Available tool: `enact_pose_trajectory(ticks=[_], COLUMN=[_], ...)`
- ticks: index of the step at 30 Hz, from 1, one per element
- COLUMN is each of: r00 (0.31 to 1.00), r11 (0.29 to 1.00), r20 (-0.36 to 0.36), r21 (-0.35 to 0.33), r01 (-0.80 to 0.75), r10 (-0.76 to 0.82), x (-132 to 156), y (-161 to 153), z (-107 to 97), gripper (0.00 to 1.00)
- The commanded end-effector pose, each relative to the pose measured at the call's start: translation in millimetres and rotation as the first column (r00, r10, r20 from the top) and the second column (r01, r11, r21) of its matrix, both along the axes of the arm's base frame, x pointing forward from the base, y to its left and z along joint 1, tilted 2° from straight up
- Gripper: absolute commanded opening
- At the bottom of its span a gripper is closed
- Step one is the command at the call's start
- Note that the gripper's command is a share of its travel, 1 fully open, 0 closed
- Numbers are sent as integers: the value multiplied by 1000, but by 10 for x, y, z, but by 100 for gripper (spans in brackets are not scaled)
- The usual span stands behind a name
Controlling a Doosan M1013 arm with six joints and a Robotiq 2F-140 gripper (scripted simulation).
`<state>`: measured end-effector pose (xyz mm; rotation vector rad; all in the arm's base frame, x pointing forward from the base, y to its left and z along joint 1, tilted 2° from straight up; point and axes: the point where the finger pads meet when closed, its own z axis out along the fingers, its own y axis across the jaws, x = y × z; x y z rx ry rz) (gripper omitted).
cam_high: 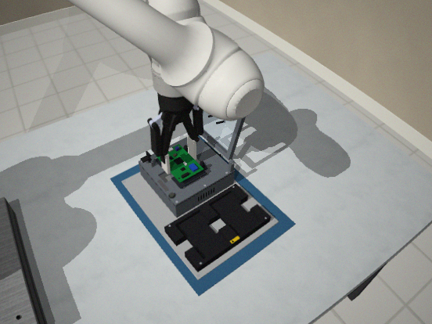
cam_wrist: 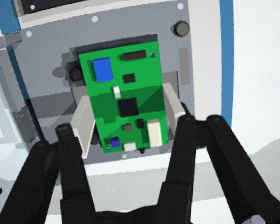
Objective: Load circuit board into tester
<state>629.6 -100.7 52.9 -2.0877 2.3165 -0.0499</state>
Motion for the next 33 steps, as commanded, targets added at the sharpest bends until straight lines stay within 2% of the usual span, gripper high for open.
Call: enact_pose_trajectory(ticks=[1,33], r00=[1000,1000], r11=[1000,1000], r20=[1,1], r21=[-5,-5], r01=[-3,-3], r10=[3,3], x=[31,32], y=[-6,-7], z=[31,-7], gripper=[46,46])
